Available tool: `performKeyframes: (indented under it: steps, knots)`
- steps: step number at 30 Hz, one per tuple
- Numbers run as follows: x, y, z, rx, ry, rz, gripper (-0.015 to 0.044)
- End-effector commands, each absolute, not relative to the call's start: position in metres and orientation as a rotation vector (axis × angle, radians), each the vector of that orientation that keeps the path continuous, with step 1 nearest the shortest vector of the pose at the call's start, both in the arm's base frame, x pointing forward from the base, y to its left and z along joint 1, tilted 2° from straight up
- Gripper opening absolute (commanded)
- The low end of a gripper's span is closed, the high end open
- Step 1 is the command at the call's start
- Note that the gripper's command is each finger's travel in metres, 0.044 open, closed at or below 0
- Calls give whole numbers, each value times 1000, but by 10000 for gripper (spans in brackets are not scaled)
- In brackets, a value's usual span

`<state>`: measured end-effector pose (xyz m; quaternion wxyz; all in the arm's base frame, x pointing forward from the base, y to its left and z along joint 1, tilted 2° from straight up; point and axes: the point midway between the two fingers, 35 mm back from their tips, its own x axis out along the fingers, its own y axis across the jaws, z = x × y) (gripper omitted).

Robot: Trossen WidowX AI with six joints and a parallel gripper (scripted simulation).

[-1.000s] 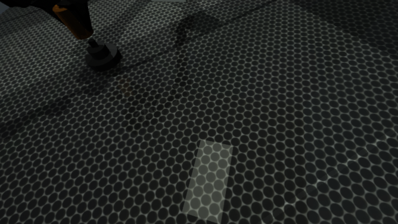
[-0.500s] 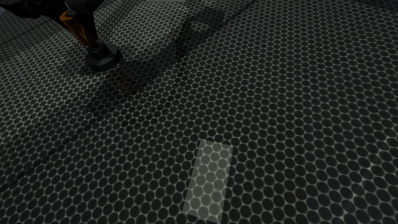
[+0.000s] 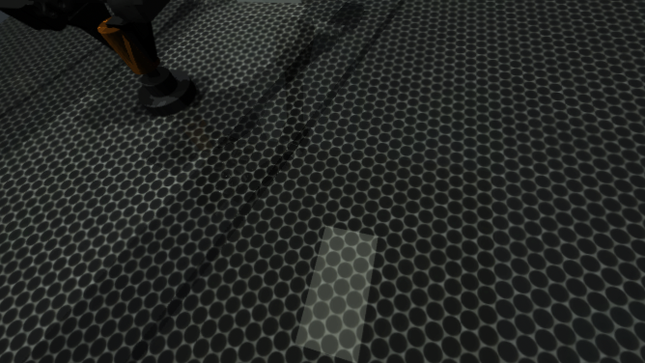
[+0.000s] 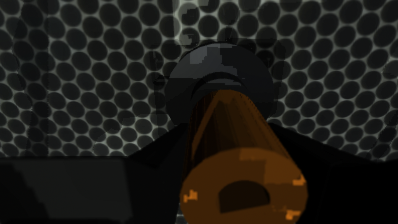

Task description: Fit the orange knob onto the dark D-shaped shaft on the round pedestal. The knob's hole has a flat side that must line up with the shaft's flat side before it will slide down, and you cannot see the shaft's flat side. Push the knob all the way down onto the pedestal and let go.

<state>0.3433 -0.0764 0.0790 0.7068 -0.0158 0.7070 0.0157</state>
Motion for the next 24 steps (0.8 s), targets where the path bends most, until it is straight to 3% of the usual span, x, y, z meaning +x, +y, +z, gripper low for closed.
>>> performKeyframes:
  steps: [1,24]
  knots:
    - [344,-77,78,-42,1571,33,0]
    - [341,-78,80,-42,1571,33,0]
